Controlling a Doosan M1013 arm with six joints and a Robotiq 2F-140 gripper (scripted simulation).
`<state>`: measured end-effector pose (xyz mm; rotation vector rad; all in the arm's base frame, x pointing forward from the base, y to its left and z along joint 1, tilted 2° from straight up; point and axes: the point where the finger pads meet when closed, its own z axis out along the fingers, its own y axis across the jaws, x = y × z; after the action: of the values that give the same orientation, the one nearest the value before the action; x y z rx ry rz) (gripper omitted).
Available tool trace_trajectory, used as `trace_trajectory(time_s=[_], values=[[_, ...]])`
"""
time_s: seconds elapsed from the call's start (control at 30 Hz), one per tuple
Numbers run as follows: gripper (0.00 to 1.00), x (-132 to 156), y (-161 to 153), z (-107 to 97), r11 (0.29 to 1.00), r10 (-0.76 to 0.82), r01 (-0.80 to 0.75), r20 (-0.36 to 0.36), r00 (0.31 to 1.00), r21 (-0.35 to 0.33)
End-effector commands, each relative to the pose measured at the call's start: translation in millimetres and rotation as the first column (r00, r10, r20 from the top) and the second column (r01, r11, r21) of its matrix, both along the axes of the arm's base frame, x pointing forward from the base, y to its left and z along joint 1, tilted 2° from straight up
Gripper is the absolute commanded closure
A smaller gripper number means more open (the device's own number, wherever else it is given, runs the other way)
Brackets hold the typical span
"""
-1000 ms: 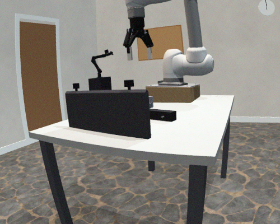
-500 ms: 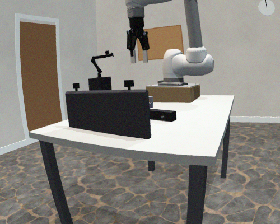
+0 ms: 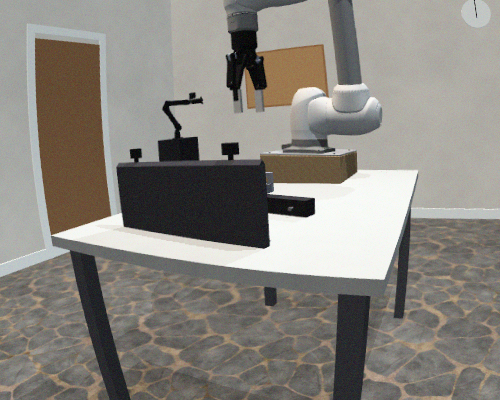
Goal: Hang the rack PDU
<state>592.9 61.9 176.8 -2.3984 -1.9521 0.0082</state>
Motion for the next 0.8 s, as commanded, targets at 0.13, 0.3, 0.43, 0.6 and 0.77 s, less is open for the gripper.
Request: trace_trajectory(time_s=[0.13,0.3,0.43,0.6,0.77], values=[[0.45,2.3,-1.7,2.3,1.0,0.004,-0.004,0.007,1.0,-0.002],[0.45,2.3,-1.7,1.0,1.0,0.004,-0.004,0.007,1.0,-0.002],[0.45,2.2,-1.6,-4.5,1.0,0.004,-0.004,0.007,1.0,-0.002],[0.45,2.0,-1.2,-19.9,1.0,0.004,-0.004,0.007,1.0,-0.002],[0.45,1.8,-0.9,-33.6,1.0,0.004,-0.004,0.007,1.0,-0.002]])
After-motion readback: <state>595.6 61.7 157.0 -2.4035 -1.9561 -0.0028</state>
